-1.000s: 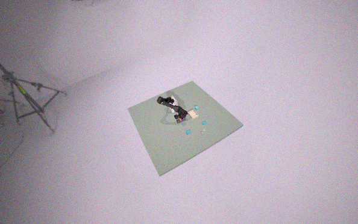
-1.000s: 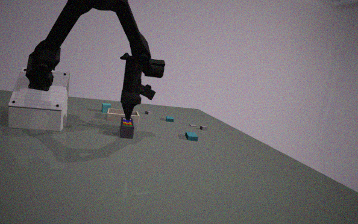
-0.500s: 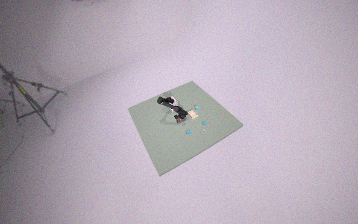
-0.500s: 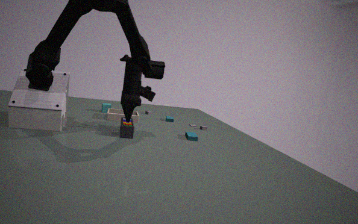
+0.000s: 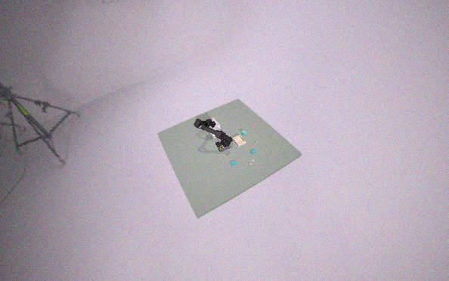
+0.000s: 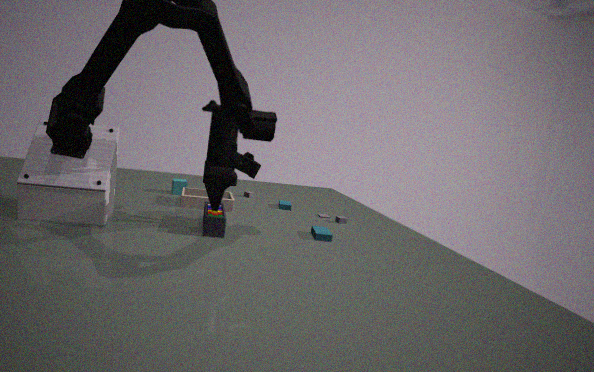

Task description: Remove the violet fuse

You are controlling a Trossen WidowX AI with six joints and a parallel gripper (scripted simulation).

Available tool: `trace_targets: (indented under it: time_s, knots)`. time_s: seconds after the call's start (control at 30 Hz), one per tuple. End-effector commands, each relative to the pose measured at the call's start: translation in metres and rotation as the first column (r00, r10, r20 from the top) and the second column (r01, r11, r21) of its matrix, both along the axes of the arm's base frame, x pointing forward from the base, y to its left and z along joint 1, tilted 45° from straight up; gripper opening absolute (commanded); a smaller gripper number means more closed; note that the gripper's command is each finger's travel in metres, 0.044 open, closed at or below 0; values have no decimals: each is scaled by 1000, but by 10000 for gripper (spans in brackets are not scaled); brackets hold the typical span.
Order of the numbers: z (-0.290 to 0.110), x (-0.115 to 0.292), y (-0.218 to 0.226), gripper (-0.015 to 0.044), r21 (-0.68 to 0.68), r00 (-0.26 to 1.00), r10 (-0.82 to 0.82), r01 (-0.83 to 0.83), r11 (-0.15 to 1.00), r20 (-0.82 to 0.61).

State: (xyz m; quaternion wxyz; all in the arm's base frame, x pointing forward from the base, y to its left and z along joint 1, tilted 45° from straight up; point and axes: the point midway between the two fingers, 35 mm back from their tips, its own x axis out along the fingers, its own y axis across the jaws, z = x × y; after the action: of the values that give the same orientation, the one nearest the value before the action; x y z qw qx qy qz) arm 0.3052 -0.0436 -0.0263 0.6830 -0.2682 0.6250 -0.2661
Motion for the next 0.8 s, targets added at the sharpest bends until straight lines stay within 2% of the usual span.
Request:
trace_targets:
  time_s: [0.0,0.2,0.77]
  knots:
    - [0,0,0,37,0,1000,0,0,1000,0]
    - [0,0,0,0,0,1000,0,0,1000,0]
    - [4,0,4,0,0,1000,1,-1,1000,-1]
